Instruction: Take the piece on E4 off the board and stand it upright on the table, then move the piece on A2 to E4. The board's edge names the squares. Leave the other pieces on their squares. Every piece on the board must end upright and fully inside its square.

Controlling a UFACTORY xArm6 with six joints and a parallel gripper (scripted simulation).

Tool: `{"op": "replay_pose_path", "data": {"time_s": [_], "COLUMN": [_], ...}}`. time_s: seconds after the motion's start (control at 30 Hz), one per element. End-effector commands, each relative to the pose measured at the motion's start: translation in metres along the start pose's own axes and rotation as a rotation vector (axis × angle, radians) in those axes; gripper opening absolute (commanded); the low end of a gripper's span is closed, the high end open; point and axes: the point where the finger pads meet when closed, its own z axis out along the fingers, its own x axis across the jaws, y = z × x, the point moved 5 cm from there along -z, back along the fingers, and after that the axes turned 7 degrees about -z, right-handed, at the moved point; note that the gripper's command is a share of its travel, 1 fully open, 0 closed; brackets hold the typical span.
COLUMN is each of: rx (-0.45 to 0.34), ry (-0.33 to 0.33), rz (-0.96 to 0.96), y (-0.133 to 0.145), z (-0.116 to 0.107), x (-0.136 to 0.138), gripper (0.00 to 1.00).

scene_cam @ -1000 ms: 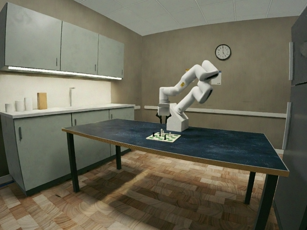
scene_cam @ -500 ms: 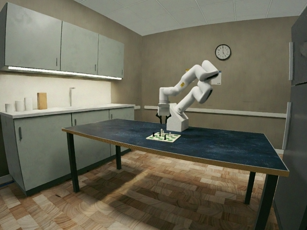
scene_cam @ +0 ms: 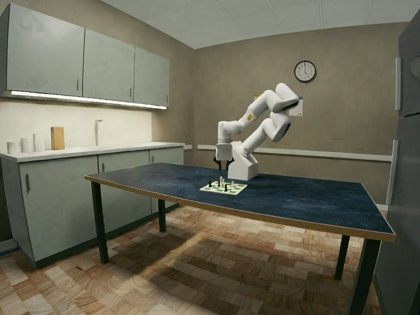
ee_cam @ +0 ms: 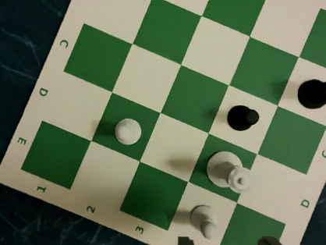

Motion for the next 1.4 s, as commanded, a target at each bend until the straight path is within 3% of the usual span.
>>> {"op": "replay_pose_path", "data": {"time_s": [0.0, 0.67, 1.37], "rx": [0.001, 0.001, 0.001], "ry": [0.002, 0.002, 0.002], "rz": [-0.001, -0.001, -0.001], "y": [-0.001, -0.001, -0.001], "z": [0.006, 0.032, 0.039], "x": [0.001, 0.001, 0.001], "gripper": [0.35, 0.35, 0.35]}}
